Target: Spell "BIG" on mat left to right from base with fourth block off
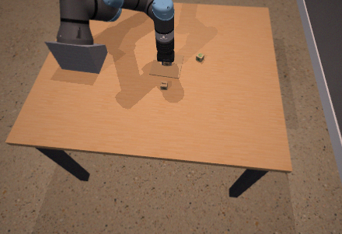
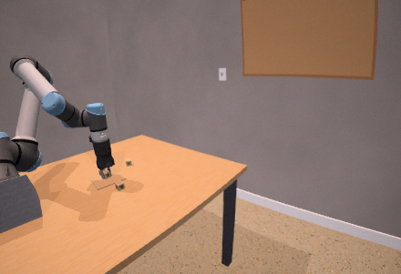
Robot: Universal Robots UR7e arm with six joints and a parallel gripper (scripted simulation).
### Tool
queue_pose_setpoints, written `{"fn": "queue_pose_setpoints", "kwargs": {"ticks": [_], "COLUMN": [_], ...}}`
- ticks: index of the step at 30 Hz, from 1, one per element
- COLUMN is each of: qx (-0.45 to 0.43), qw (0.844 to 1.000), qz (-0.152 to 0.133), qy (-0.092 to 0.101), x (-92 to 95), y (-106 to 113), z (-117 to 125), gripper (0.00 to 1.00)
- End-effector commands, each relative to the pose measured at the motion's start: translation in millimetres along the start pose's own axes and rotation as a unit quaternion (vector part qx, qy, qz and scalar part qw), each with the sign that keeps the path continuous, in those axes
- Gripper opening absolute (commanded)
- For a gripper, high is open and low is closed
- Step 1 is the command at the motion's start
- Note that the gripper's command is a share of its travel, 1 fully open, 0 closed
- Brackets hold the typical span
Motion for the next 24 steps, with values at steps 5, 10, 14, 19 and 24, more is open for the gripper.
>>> {"fn": "queue_pose_setpoints", "kwargs": {"ticks": [5, 10, 14, 19, 24], "qx": [0.000, 0.000, 0.000, -0.001, -0.001], "qw": [1.000, 1.000, 1.000, 1.000, 1.000], "qz": [0.000, 0.001, 0.001, 0.001, 0.001], "qy": [0.000, 0.000, -0.001, -0.001, -0.001], "x": [-0.5, -2.2, -3.8, -4.6, -5.1], "y": [0.3, 0.0, -0.3, -0.2, -0.1], "z": [0.4, 0.1, -0.3, -0.5, -0.3], "gripper": [0.57, 0.57, 0.57, 0.57, 0.57]}}
Point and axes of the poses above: the point where the finger pads meet when closed, its own x axis back along the fingers, its own z axis across the jaws, y = z × x, the point moved 10 cm from there along x, back along the fingers, and after that the axes turned 4 degrees about x, right-handed, at the moved point
